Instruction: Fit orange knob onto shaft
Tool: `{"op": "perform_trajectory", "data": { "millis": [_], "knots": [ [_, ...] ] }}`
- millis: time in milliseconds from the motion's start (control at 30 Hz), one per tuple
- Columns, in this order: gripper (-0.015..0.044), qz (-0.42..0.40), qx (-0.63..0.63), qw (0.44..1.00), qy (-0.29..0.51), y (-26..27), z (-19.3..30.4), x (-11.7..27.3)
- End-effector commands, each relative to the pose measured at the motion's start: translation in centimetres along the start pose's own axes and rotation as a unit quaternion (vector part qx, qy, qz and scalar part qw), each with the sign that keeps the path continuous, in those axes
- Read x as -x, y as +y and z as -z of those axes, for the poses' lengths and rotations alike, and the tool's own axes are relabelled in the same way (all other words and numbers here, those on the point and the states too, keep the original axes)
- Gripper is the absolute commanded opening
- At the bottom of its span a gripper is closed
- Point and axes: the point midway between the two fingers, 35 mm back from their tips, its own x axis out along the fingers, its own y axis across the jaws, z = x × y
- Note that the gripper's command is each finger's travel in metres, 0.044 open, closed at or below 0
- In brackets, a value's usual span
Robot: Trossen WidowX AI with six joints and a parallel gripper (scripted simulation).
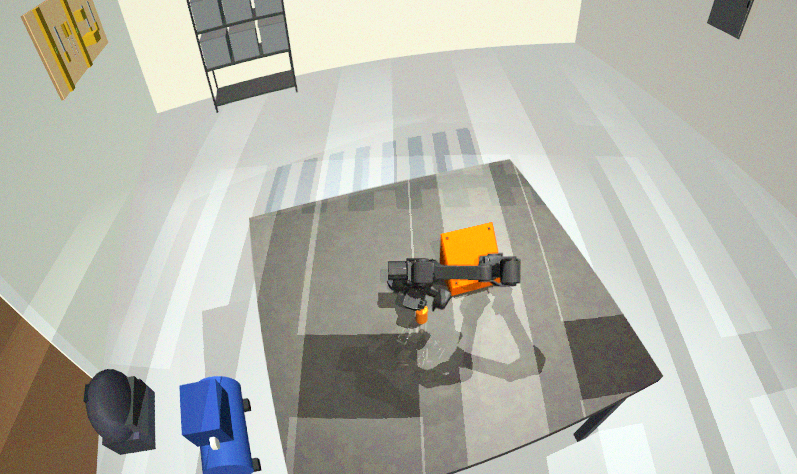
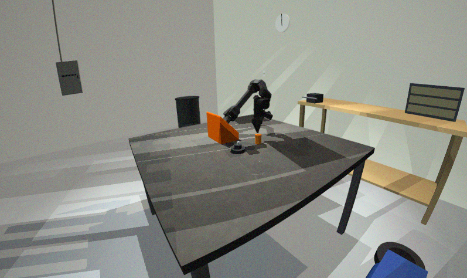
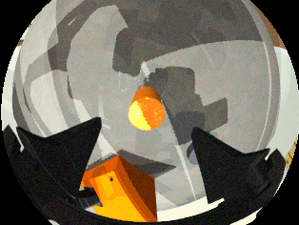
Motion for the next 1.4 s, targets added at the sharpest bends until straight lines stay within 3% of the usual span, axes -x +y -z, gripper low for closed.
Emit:
{"op": "perform_trajectory", "data": {
  "millis": [0,1367],
  "knots": [
    [0.044,0.0,0.003,1.0,0.002,0.1,0.0,0.3],
    [0.044,0.0,0.004,1.0,0.002,0.1,0.0,-6.7]
  ]
}}
